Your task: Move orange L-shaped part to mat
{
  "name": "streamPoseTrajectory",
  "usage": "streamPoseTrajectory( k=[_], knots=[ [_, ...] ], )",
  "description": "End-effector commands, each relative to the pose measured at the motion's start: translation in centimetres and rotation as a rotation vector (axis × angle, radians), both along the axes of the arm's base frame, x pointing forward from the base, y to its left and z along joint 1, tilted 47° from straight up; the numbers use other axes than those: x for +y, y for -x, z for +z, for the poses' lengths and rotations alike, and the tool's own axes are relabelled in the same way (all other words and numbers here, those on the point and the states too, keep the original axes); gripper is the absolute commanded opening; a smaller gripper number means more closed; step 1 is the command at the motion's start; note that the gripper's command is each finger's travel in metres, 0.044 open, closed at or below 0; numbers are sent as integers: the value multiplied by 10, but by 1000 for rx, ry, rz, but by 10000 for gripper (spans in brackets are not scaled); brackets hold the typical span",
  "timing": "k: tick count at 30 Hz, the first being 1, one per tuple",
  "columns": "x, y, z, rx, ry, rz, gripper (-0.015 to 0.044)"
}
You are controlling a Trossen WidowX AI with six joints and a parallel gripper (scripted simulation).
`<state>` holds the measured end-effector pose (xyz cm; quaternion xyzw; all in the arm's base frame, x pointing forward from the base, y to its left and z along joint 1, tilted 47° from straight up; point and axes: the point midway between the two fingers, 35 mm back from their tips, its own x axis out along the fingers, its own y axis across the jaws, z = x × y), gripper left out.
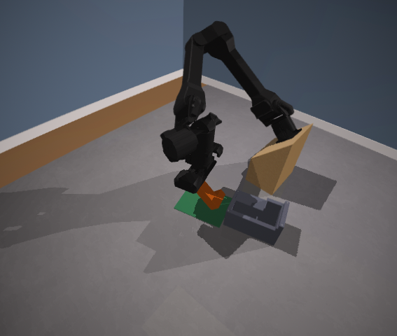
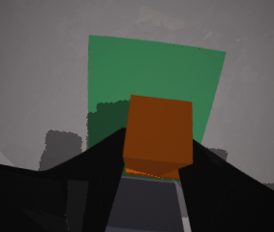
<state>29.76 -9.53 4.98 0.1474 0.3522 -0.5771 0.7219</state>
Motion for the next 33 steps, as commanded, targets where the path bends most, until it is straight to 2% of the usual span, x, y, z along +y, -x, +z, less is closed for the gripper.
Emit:
streamPoseTrajectory(
  k=[1,8,13,17,33],
  knots=[
    [0,0,0,0,0,0,79],
    [2,0,1,0,-1,0,262],
    [36,0,30,1,-7,1,394],
    [65,7,60,1,1,2,400],
    [62,5,57,-3,3,8,400]
  ],
)
